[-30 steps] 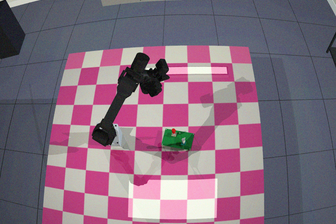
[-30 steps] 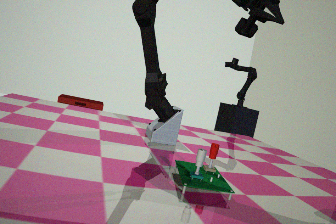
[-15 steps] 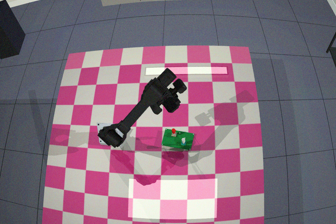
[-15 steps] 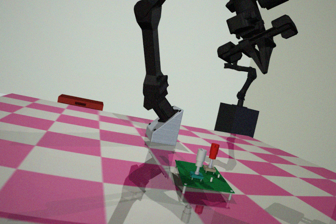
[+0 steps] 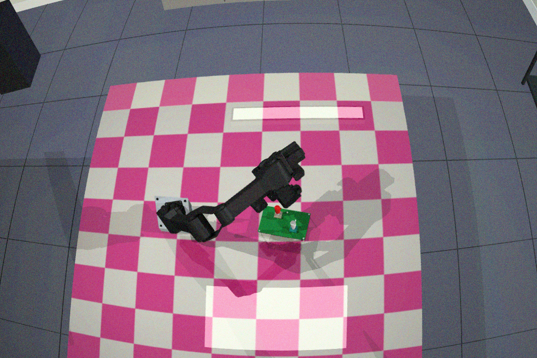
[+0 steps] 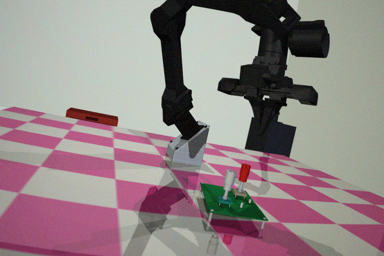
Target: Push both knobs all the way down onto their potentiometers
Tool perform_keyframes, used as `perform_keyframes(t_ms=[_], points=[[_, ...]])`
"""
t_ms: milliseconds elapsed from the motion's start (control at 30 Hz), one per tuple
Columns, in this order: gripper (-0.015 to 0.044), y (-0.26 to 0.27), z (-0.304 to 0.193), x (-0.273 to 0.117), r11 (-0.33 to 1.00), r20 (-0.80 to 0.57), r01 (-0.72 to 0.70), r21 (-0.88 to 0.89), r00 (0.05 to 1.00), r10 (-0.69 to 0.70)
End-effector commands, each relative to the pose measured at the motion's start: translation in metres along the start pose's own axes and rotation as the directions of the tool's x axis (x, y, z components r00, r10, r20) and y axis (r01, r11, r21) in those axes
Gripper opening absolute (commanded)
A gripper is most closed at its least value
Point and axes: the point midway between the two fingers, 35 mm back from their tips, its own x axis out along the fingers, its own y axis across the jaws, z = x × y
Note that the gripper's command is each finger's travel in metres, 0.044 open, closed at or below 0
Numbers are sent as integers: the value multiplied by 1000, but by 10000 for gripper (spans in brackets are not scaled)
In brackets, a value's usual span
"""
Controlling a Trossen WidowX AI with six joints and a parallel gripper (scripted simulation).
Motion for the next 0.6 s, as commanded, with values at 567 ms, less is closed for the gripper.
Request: perform_keyframes(t_ms=[567], points=[[0, -13, 1, 36, 997, -35, 67, -48, 997, -68]])
